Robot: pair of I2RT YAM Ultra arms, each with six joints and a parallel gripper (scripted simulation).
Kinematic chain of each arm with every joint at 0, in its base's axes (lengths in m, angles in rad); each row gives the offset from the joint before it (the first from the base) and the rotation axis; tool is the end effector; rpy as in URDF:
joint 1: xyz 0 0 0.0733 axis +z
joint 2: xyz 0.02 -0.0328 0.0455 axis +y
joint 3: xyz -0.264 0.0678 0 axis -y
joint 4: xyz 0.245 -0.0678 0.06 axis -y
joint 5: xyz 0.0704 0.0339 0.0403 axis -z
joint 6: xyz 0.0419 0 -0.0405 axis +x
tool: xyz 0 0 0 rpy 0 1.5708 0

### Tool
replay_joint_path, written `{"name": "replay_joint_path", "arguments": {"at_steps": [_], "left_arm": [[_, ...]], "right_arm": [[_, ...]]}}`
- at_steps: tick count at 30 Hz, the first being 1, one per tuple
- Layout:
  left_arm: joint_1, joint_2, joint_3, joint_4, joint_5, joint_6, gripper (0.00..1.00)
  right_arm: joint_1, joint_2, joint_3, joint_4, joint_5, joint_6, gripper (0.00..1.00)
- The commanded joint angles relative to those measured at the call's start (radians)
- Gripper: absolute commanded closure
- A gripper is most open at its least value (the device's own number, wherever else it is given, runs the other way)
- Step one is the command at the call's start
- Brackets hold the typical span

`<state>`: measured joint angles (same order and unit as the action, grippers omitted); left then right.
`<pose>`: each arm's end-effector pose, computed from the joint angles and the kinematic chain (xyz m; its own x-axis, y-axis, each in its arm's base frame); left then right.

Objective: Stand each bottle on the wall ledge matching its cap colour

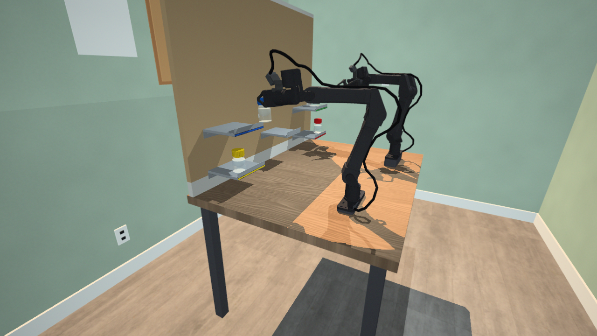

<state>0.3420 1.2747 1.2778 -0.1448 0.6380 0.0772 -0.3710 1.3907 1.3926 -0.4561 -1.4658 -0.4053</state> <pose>0.2819 0.0750 0.4172 -0.1106 0.0264 -0.9935 0.2955 0.9553 -0.0075 0.2809 -0.0634 0.4060 -0.0624 -0.0201 -0.9979 -0.8917 0.4502 0.0467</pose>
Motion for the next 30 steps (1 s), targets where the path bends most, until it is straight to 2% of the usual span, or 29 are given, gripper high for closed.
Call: {"name": "replay_joint_path", "arguments": {"at_steps": [1, 4, 7, 14, 24, 26, 30], "left_arm": [[0.142, 0.047, 0.092, 0.036, 0.17, 0.03, 0.51], [0.231, 0.104, 0.141, 0.034, 0.23, 0.039, 0.51], [0.262, 0.138, 0.174, 0.029, 0.255, 0.041, 0.51], [0.273, 0.142, 0.189, 0.043, 0.229, 0.019, 0.51], [0.154, 0.022, 0.065, 0.082, -0.2, -0.064, 0.51], [0.154, 0.022, 0.065, 0.082, -0.2, -0.064, 0.51], [0.085, -0.006, 0.035, 0.09, -0.333, -0.073, 0.51]], "right_arm": [[-0.003, 0.002, 0.026, -0.017, -0.012, -0.007, 0.11], [-0.003, 0.002, 0.026, -0.017, -0.012, -0.007, 0.11], [-0.003, 0.002, 0.026, -0.017, -0.012, -0.007, 0.11], [-0.003, 0.002, 0.026, -0.017, -0.012, -0.007, 0.11], [-0.003, 0.002, 0.026, -0.017, -0.012, -0.007, 0.11], [-0.003, 0.002, 0.026, -0.017, -0.012, -0.007, 0.11], [-0.003, 0.002, 0.026, -0.017, -0.012, -0.007, 0.11]]}}
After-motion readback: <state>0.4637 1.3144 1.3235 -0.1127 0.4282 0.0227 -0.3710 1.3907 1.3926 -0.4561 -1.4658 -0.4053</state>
